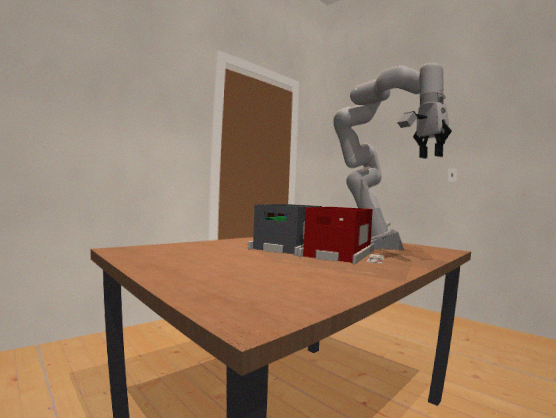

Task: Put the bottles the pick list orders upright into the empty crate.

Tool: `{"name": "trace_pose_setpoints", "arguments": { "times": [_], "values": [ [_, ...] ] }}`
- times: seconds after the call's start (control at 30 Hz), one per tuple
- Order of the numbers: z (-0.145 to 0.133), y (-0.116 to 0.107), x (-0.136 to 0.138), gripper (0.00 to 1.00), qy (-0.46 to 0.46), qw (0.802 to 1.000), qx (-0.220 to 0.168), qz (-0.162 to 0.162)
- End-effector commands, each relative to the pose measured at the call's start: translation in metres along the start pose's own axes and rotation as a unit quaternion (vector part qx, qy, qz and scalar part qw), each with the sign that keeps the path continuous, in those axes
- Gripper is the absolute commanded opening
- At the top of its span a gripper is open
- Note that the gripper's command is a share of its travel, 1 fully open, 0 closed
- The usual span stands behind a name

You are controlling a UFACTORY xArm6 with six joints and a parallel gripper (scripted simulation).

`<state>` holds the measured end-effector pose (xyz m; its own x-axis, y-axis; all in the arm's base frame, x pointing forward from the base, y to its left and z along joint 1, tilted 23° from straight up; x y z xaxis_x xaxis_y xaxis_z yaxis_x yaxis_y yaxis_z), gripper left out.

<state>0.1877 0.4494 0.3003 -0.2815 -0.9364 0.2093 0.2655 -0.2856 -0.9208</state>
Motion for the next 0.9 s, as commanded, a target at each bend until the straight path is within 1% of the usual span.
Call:
{"name": "trace_pose_setpoints", "arguments": {
  "times": [0.0, 0.17, 0.23, 0.5, 0.73, 0.8, 0.83, 0.87],
  "values": [
    [0.016, 0.012, 0.008, 0.65, -0.073, 0.997, 0.0, 0.003],
    [0.033, 0.027, 0.017, 0.65, -0.147, 0.989, 0.0, 0.002],
    [0.033, 0.027, 0.017, 0.65, -0.147, 0.989, 0.0, 0.002],
    [0.061, 0.052, 0.032, 0.65, -0.277, 0.961, 0.001, 0.002],
    [0.085, 0.073, 0.046, 0.65, -0.374, 0.927, 0.001, 0.001],
    [0.085, 0.073, 0.046, 0.65, -0.374, 0.927, 0.001, 0.001],
    [0.089, 0.076, 0.047, 0.65, -0.394, 0.919, 0.001, 0.003],
    [0.092, 0.079, 0.049, 0.65, -0.394, 0.919, 0.001, 0.003]
  ]
}}
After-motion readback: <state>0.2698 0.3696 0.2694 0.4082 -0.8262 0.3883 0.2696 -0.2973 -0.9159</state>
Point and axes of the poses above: the point where the finger pads meet when closed, its own y axis out along the fingers, its own x axis across the jaws, z = x × y, the point moved 3 cm from there along -y, back along the fingers, and after that the axes turned 4 degrees about -y, right-handed, at the moved point
